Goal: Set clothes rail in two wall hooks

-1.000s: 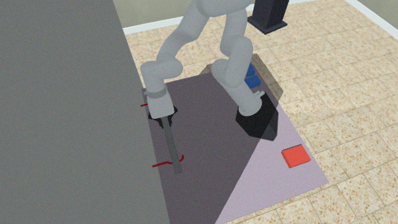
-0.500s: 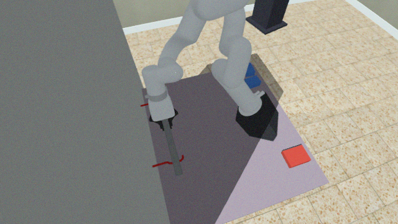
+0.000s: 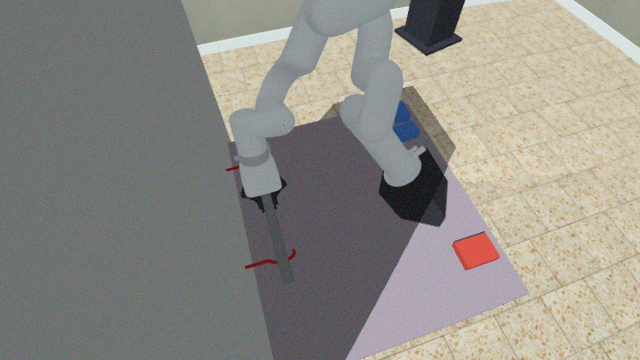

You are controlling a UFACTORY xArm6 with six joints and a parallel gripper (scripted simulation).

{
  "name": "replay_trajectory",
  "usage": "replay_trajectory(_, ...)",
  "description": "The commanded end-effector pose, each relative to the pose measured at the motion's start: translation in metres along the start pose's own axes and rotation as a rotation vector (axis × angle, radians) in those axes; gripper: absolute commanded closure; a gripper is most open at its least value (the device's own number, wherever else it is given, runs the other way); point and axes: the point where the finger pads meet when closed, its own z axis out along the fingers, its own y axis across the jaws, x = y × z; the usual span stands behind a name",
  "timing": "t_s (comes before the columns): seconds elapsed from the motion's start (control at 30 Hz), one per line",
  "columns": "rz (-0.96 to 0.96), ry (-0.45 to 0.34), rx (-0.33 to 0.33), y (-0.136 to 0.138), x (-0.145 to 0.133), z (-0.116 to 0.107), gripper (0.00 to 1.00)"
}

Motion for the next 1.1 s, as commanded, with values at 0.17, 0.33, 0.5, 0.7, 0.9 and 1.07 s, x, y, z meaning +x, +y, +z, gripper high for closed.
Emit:
replay_trajectory(0.17, 0.000, 0.000, 0.003, -0.001, 0.000, -0.001, 1.00)
replay_trajectory(0.33, 0.000, 0.000, 0.003, -0.001, 0.000, 0.000, 1.00)
replay_trajectory(0.5, 0.000, 0.000, 0.003, -0.001, 0.001, 0.002, 1.00)
replay_trajectory(0.7, 0.000, 0.000, 0.003, -0.001, 0.002, 0.006, 1.00)
replay_trajectory(0.9, 0.000, 0.000, 0.003, -0.001, 0.004, 0.010, 1.00)
replay_trajectory(1.07, 0.000, 0.000, 0.003, -0.001, 0.004, 0.011, 1.00)
